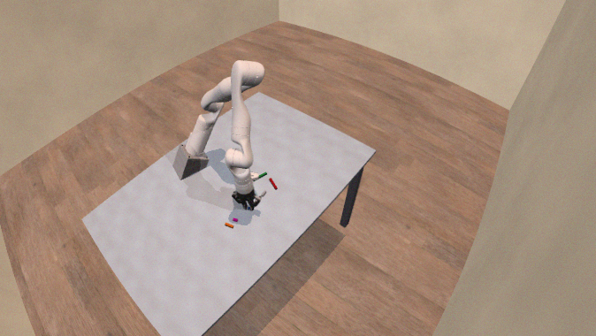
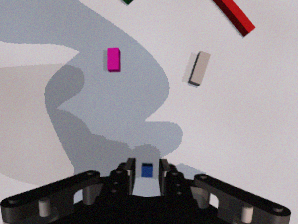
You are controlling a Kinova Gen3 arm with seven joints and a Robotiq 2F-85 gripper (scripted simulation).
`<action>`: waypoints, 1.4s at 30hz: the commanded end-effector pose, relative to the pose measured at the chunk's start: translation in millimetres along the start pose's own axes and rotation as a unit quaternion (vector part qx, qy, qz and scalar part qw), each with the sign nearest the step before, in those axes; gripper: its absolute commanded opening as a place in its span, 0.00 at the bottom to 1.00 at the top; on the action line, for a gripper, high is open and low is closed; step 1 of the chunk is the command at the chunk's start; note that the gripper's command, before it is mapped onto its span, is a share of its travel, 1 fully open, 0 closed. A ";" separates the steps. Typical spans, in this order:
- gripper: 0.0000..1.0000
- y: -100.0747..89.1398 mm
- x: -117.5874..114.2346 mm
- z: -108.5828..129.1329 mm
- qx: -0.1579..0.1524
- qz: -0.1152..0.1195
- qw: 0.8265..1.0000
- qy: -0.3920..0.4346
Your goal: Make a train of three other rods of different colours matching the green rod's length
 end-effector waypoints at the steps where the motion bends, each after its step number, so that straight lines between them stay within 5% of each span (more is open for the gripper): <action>1: 0.24 -0.7 0.2 -0.4 -0.001 0.000 1.000 0.000; 9: 0.24 -0.7 0.2 -0.4 -0.001 0.000 1.000 0.000; 10: 0.05 -0.7 0.2 -0.4 -0.001 0.000 1.000 0.000; 42: 0.05 -0.7 0.2 -0.4 -0.001 0.000 1.000 0.000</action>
Point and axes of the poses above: the point where the finger pads meet when closed, its own y axis out along the fingers, its own x axis across the jaws, z = x × y, the point moved 8 cm from there along -y, back along the fingers, and after that the axes turned 2 degrees about y, right-handed, at the moved point
